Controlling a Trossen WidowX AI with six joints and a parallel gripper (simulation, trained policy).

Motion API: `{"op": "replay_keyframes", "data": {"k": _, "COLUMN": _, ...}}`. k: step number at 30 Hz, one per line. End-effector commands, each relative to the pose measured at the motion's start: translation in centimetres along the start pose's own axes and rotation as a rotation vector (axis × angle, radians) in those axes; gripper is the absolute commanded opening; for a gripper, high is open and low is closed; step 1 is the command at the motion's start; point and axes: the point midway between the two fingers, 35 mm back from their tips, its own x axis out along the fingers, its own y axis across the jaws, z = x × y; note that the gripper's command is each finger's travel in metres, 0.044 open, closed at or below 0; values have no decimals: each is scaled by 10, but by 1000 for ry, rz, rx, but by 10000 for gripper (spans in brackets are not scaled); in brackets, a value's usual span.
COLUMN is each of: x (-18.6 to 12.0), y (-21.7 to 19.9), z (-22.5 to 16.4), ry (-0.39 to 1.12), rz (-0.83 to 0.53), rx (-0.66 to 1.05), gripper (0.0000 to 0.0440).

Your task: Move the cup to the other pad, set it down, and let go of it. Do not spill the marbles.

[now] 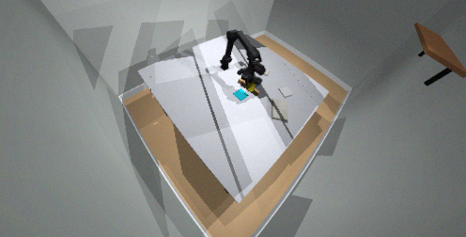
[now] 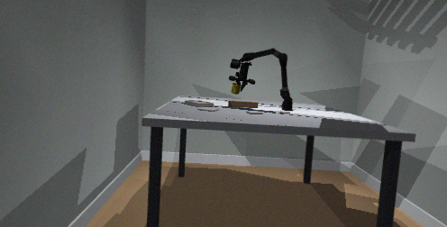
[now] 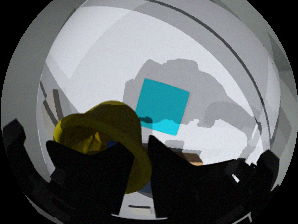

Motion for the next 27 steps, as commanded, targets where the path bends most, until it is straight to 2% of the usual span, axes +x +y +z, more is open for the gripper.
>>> {"op": "replay_keyframes", "data": {"k": 1, "x": 8, "y": -3, "z": 8, "ry": -8, "rz": 1, "rx": 17, "gripper": 0}}
{"op": "replay_keyframes", "data": {"k": 18, "x": 50, "y": -24, "z": 17, "ry": -10, "rz": -14, "rx": 75, "gripper": 9}}
{"op": "replay_keyframes", "data": {"k": 27, "x": 68, "y": -41, "z": 16, "ry": -2, "rz": -47, "rx": 104, "gripper": 48}}
